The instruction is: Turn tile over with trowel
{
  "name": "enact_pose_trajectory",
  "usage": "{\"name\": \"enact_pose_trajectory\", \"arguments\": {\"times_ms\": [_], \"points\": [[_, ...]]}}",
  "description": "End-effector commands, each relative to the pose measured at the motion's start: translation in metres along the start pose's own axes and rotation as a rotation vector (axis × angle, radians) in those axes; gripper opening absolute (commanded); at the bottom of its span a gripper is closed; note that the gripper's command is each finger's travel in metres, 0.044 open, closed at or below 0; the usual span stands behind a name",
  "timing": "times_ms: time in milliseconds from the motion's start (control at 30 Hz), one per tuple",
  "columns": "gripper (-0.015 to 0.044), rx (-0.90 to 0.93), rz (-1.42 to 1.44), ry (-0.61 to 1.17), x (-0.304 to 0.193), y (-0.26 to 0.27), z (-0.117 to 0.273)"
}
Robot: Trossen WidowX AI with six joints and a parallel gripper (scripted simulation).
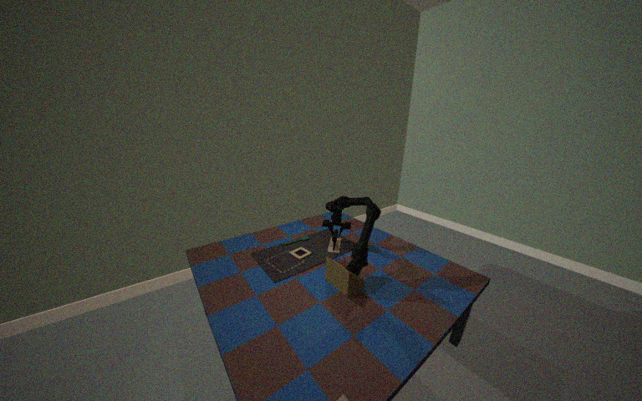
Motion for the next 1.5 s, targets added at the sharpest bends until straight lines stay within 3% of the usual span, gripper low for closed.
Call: {"name": "enact_pose_trajectory", "arguments": {"times_ms": [0, 200, 667, 1467], "points": [[0.0171, -0.005, 0.008, 0.002, -0.0015, -0.0003, -0.0020], [0.0131, -0.005, 0.008, 0.002, -0.0015, -0.0003, -0.0020], [0.0130, -0.005, 0.028, 0.002, -0.0015, -0.0003, -0.0020], [0.0130, -0.004, 0.744, 0.003, -0.0015, -0.0003, -0.0019]]}}
Point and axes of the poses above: the point midway between the two fingers, 35 mm back from their tips, its own z axis back along the fingers, its own y axis across the jaws, x = y × z, the point moved 6 cm from there along z, back along the fingers
